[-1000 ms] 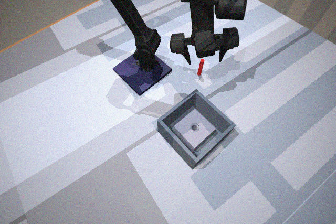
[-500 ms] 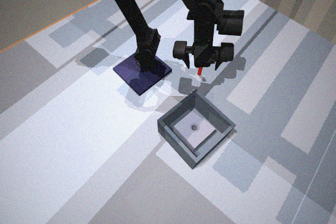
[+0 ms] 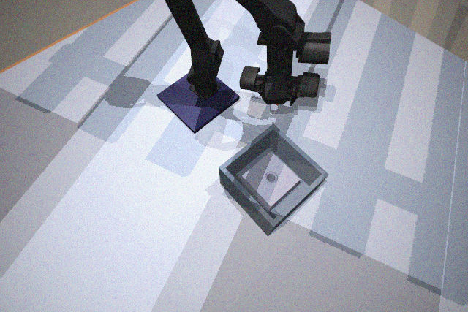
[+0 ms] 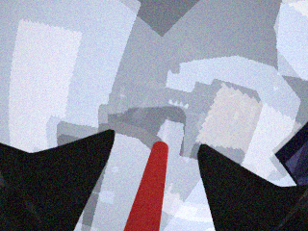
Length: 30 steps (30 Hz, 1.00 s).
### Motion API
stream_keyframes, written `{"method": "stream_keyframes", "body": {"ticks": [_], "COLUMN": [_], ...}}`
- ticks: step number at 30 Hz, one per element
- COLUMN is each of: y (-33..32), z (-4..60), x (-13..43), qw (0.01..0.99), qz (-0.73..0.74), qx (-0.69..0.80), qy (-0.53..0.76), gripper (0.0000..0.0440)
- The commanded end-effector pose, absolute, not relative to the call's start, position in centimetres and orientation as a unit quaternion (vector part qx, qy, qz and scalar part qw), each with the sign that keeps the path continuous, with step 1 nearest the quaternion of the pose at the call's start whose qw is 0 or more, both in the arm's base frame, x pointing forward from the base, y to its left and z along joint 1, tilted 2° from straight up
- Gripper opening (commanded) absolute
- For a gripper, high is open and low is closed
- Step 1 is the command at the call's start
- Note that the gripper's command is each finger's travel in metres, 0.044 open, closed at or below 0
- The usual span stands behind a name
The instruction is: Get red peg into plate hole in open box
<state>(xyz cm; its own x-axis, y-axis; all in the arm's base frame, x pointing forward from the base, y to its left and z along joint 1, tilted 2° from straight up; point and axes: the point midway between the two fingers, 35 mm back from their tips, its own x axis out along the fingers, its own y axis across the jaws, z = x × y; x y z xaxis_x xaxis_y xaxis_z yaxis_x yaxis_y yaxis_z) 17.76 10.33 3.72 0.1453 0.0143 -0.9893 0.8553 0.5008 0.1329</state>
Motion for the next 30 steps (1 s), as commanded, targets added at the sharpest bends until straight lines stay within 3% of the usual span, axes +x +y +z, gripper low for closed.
{"method": "stream_keyframes", "body": {"ticks": [1,9,30], "y": [10.4,10.4,6.7], "z": [3.4,3.5,10.7], "x": [17.5,17.4,20.9], "qw": [0.641,0.622,0.719], "qz": [-0.326,-0.319,-0.286], "qx": [0.389,0.393,0.347], "qy": [0.577,0.597,0.53], "gripper": [0.0195,0.0,0.0]}}
